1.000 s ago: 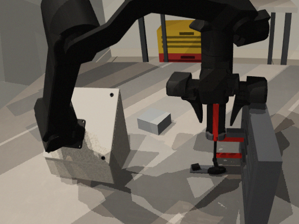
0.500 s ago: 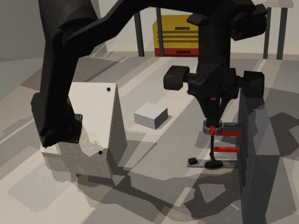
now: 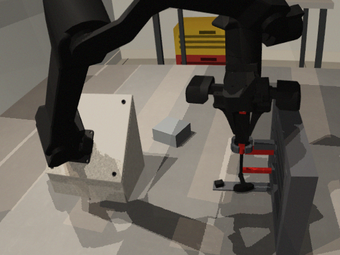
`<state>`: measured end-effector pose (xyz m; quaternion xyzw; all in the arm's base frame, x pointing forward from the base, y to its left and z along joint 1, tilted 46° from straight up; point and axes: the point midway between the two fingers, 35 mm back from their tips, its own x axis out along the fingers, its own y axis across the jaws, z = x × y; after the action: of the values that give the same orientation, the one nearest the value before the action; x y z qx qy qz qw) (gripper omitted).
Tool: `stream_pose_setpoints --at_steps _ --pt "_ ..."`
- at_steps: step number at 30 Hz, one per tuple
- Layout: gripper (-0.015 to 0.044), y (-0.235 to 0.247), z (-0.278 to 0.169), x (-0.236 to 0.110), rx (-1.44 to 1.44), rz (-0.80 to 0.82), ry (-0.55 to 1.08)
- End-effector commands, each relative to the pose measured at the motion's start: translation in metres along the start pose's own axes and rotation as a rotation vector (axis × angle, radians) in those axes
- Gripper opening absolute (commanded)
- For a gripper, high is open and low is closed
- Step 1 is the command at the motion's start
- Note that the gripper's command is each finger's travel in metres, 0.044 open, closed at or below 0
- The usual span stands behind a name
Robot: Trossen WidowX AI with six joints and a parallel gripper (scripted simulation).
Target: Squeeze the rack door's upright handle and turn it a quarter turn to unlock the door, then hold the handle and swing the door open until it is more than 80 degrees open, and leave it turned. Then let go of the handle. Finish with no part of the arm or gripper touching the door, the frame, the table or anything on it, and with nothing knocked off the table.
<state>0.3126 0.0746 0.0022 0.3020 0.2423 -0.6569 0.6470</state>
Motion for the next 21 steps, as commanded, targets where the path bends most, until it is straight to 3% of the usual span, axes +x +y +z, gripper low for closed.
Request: stream_pose_setpoints --at_steps 1,21 --pt "0.0016 -0.004 0.003 0.0 -0.084 -0.002 -0.003" --pt "0.0016 -0.031 0.021 0.0 -0.526 -0.004 -0.003"
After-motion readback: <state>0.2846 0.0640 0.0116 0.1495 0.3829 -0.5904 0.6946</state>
